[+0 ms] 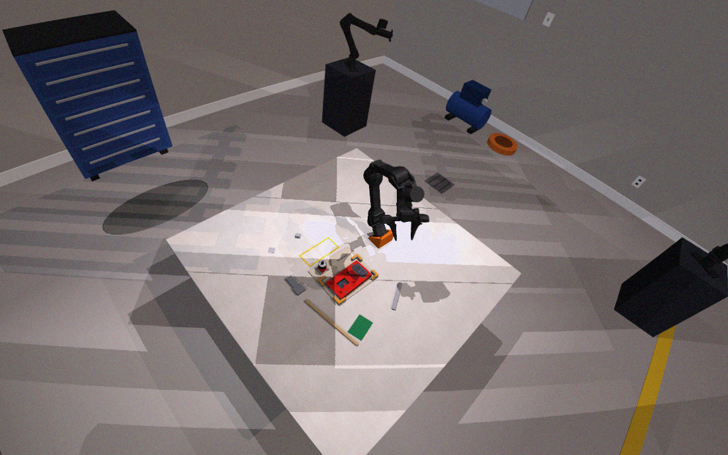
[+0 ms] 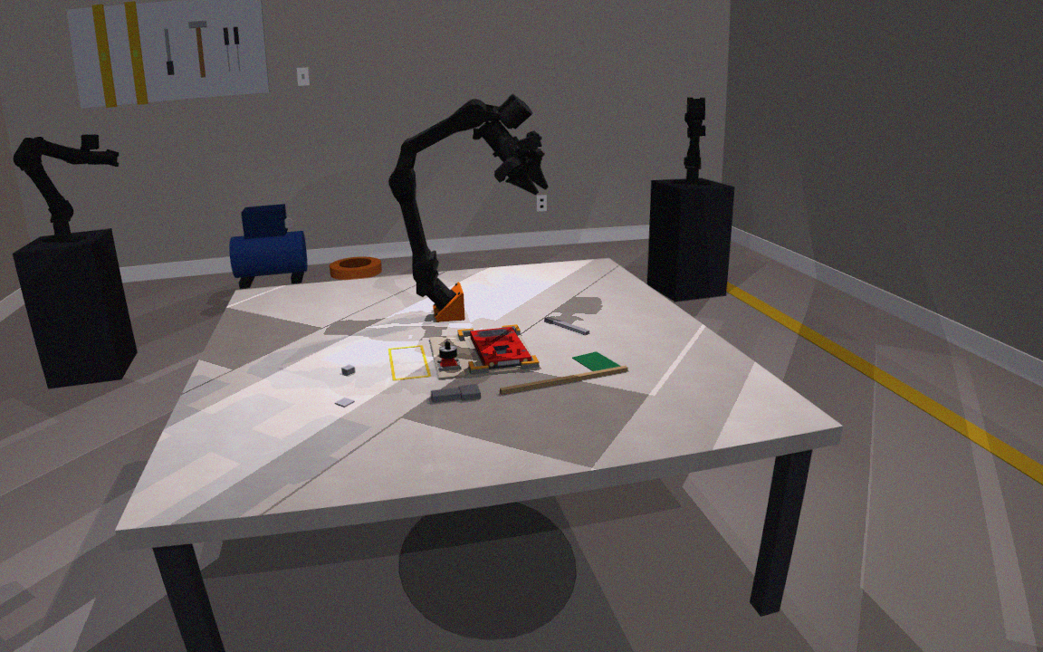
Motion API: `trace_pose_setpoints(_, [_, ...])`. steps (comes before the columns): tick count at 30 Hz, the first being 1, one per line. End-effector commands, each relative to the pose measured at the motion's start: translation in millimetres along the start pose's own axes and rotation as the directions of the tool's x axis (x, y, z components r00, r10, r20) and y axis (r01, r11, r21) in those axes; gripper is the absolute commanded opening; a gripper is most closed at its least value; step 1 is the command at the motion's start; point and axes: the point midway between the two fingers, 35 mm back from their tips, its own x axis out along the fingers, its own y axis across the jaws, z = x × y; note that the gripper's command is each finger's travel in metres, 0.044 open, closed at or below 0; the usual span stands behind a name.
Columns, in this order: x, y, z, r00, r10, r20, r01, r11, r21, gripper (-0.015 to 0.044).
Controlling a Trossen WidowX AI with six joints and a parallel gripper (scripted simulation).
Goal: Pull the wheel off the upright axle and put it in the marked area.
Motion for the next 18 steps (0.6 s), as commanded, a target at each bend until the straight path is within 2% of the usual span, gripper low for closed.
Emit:
trace_pose_setpoints(1, [17.9,-41.5,-10.2,0.997,-0.035,-0.069,0.043,0.993,0.114,0.03])
trace_pose_setpoints(10, [57.1,-138.4,-45.3,0.965,-0.106,-0.239,0.184,0.925,0.332,0.03])
trace_pose_setpoints(18, [85.0,-218.2,-97.9,0.904,-0.131,-0.407,0.332,0.816,0.473,0.03])
